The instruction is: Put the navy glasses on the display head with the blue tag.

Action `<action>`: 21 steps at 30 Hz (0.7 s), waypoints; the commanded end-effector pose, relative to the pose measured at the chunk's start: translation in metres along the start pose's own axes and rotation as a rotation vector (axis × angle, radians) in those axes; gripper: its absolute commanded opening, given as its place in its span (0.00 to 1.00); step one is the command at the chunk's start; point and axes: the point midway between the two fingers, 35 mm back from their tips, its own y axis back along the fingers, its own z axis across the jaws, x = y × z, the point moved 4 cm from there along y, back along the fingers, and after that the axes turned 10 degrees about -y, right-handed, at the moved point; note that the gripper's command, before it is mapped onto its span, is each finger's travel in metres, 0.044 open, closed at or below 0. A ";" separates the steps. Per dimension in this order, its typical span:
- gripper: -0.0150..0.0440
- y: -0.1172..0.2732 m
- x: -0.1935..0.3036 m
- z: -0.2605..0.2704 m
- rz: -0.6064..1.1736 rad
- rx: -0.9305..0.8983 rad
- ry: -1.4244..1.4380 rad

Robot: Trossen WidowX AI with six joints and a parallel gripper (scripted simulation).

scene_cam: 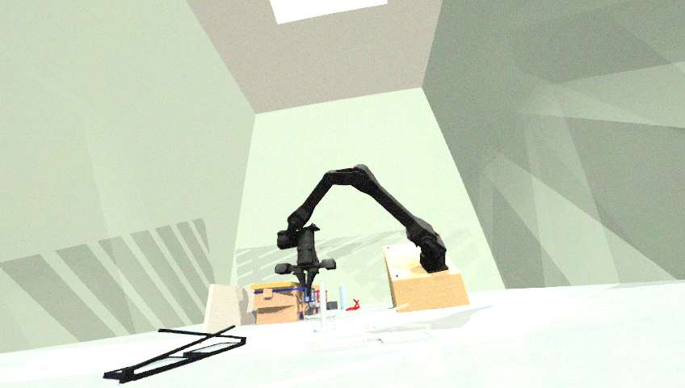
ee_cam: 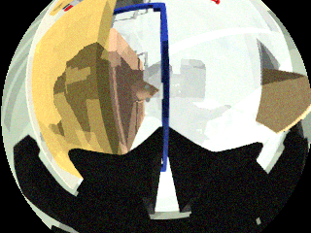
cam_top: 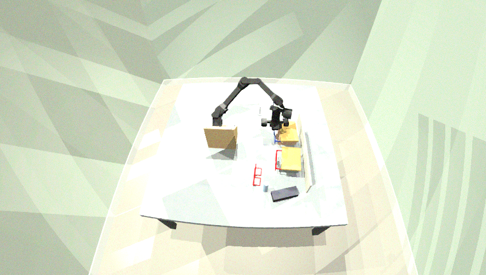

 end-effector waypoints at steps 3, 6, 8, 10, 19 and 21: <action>0.25 0.000 0.001 0.001 0.003 -0.003 -0.003; 0.25 -0.001 0.001 0.001 0.003 -0.003 -0.003; 0.25 -0.001 0.001 0.001 0.003 -0.003 -0.003; 0.25 -0.002 0.001 0.001 0.003 -0.003 -0.003; 0.25 -0.006 0.001 0.001 0.003 -0.003 -0.003; 0.34 -0.005 0.001 0.001 0.000 -0.003 0.003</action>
